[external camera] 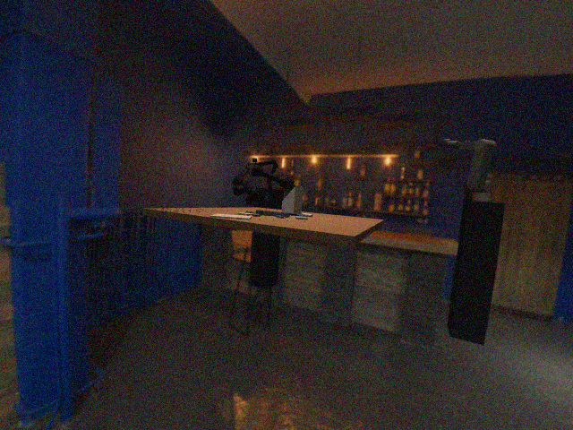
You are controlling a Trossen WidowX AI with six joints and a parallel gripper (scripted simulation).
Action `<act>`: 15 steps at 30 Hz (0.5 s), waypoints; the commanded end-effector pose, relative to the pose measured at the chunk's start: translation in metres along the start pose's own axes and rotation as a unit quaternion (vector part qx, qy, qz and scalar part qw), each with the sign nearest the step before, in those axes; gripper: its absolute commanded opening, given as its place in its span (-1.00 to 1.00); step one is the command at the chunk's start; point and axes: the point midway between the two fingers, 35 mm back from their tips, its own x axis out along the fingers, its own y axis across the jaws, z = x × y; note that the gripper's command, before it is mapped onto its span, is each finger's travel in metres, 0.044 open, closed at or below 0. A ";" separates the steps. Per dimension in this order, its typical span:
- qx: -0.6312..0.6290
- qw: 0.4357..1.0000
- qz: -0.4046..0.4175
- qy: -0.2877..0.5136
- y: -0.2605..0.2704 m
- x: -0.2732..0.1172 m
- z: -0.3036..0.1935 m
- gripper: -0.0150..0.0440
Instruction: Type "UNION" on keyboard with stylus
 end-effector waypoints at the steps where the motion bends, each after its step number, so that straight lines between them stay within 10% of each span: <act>1: -0.002 1.000 0.001 -0.002 0.002 -0.001 0.001 -0.22; 15: -0.002 1.000 0.001 -0.002 0.002 0.002 0.007 -0.22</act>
